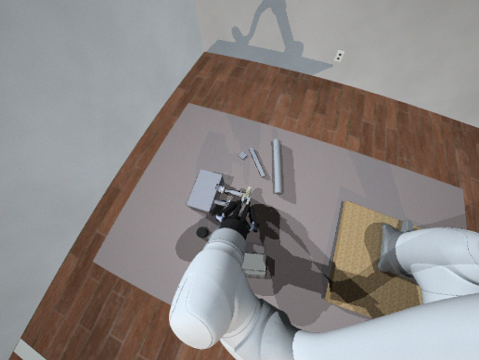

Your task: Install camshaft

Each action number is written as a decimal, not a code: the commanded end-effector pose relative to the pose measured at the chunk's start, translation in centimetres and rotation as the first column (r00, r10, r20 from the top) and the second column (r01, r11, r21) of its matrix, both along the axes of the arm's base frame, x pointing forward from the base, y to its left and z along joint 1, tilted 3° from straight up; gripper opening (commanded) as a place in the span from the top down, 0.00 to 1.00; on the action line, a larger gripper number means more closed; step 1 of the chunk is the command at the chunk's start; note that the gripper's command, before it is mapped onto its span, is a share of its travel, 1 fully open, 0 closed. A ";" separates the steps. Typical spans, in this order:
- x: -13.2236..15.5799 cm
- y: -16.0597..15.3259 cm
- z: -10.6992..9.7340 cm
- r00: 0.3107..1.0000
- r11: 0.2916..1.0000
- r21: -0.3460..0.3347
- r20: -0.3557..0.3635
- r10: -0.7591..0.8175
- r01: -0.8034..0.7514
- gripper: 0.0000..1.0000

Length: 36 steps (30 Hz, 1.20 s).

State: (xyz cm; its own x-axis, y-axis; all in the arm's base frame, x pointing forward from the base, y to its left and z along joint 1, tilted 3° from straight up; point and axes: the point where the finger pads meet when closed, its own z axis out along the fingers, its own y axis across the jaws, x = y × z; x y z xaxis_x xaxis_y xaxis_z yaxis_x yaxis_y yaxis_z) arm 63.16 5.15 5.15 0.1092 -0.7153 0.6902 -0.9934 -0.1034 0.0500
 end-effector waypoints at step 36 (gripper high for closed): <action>1.2 0.1 -0.1 1.000 1.000 0.000 0.000 0.000 0.000 0.95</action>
